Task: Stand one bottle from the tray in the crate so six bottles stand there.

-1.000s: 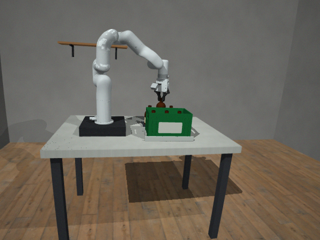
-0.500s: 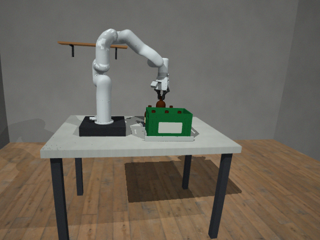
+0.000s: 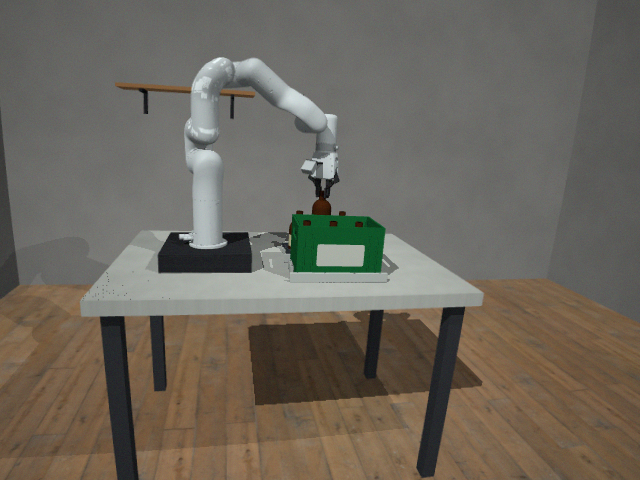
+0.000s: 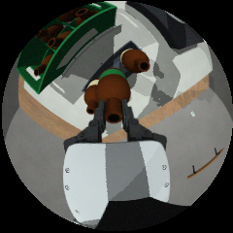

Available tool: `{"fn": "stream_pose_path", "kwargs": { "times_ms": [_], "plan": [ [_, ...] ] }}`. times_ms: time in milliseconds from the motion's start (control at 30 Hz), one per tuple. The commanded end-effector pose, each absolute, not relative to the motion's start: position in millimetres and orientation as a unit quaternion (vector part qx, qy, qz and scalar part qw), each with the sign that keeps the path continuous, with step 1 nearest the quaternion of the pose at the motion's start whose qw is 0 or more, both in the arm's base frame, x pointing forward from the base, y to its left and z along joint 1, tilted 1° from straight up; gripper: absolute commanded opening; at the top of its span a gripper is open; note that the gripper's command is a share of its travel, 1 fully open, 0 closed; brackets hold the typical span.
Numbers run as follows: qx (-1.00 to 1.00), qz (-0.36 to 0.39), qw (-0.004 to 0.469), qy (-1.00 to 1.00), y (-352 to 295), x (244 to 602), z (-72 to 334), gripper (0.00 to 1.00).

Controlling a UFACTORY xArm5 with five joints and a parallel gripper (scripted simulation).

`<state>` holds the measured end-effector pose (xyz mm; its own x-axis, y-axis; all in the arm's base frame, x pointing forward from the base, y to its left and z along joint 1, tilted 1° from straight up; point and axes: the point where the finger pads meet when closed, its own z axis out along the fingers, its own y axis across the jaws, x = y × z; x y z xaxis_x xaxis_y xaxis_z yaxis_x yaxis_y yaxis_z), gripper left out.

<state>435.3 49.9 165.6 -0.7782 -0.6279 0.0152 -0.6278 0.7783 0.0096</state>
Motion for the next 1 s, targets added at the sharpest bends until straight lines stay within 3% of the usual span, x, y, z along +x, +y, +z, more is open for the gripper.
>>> {"fn": "stream_pose_path", "kwargs": {
  "times_ms": [0, 967],
  "plan": [
    [0.333, -0.002, 0.007, -0.943, 50.0, 436.6, 167.5, 0.0],
    [0.333, -0.002, 0.007, -0.943, 50.0, 436.6, 172.2, 0.0]
  ]
}}
